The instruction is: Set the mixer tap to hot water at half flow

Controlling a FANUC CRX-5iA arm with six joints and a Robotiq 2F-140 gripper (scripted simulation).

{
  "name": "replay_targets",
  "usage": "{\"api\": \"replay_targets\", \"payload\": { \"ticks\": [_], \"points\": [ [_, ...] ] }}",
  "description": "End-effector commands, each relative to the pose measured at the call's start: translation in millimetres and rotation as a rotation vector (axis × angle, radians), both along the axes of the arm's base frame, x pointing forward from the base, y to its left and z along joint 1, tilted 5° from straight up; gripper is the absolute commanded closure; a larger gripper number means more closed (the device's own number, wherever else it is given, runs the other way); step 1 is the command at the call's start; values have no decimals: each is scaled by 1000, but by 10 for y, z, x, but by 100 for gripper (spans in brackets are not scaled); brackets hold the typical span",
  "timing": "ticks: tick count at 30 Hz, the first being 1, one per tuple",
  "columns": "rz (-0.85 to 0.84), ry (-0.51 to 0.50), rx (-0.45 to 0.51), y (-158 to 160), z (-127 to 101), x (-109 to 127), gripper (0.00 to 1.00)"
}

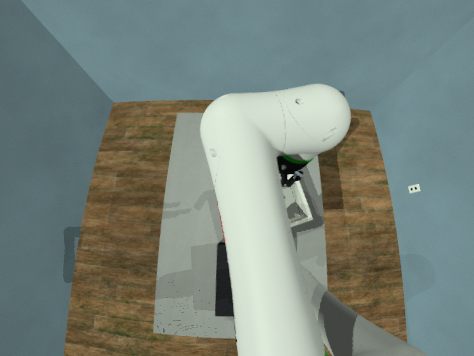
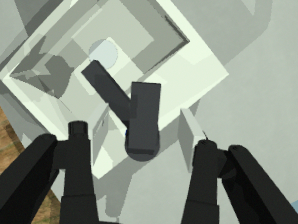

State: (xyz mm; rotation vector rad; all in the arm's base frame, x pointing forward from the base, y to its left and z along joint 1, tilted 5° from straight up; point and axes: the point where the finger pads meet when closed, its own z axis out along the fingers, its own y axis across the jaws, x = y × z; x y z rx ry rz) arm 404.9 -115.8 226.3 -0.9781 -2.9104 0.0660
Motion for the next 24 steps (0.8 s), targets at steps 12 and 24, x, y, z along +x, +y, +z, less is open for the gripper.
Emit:
{"api": "replay_targets", "payload": {
  "ticks": [12,24],
  "points": [
    [0,0,0,-1,-167,-12,57],
    [0,0,0,-1,-335,-26,57]
  ]
}}
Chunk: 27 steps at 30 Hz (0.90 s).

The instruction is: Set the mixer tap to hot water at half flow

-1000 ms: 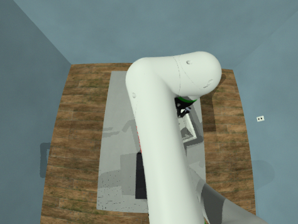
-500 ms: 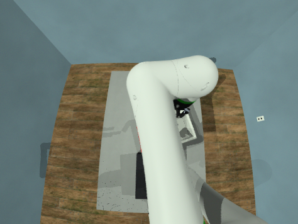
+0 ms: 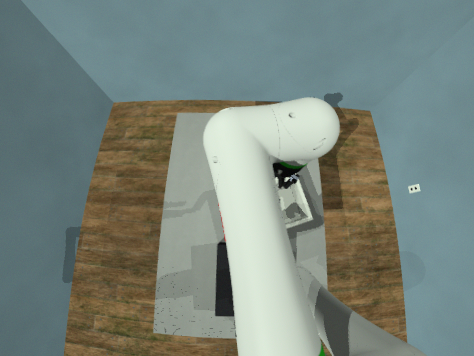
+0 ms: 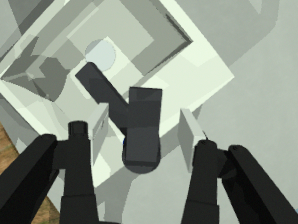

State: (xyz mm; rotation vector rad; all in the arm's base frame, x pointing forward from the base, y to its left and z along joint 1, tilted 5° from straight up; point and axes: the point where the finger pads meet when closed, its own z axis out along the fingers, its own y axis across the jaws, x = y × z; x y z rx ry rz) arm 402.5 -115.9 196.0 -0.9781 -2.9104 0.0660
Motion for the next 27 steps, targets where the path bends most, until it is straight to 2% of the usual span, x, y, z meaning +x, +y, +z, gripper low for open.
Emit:
{"api": "replay_targets", "payload": {
  "ticks": [1,10,27],
  "points": [
    [0,-1,0,0,-47,-2,57],
    [0,-1,0,-1,-149,-10,57],
    [0,-1,0,-1,-183,-13,57]
  ]
}}
